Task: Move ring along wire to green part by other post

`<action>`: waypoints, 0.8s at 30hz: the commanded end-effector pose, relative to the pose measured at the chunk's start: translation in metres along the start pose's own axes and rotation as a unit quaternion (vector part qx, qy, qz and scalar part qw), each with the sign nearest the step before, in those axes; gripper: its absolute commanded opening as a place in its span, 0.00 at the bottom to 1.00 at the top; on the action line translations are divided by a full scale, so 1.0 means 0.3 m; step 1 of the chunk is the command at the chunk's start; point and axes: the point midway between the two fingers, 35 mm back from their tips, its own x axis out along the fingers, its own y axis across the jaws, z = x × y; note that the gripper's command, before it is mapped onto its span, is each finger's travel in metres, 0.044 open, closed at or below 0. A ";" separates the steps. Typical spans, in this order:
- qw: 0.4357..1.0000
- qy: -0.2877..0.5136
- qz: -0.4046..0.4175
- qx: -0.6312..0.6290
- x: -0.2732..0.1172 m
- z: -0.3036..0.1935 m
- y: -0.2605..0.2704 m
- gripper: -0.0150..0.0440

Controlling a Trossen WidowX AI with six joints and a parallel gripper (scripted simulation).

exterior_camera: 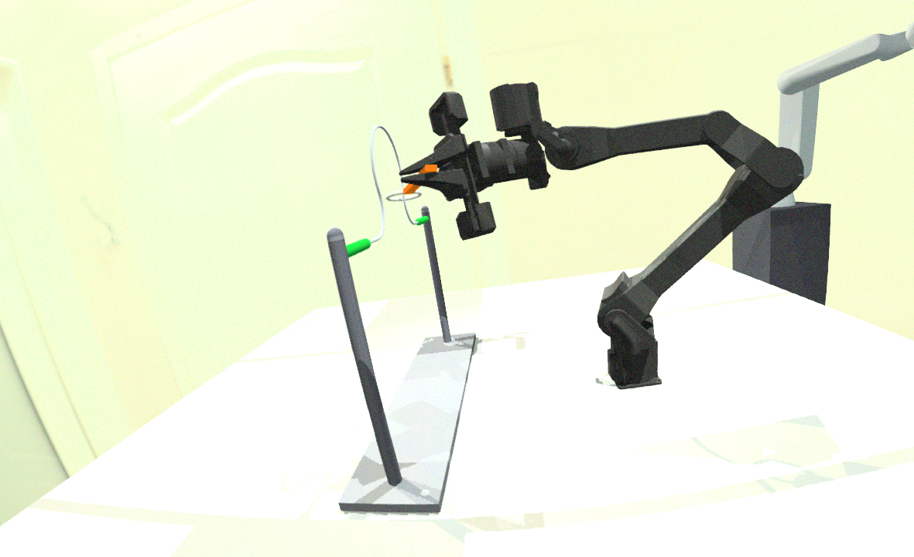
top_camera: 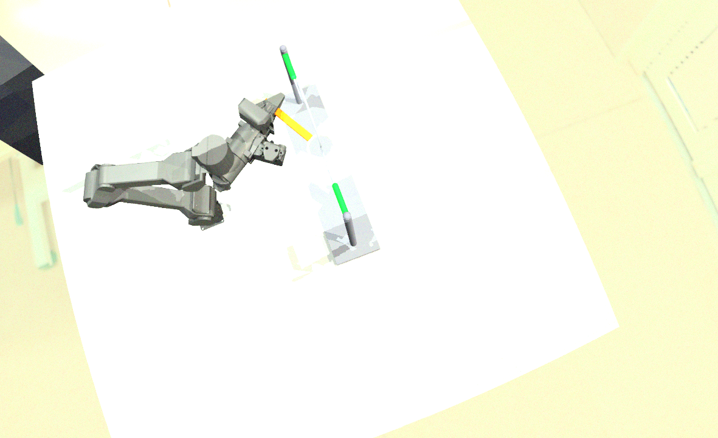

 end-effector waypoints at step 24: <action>1.000 0.001 -0.003 -0.011 -0.011 0.000 0.062 0.00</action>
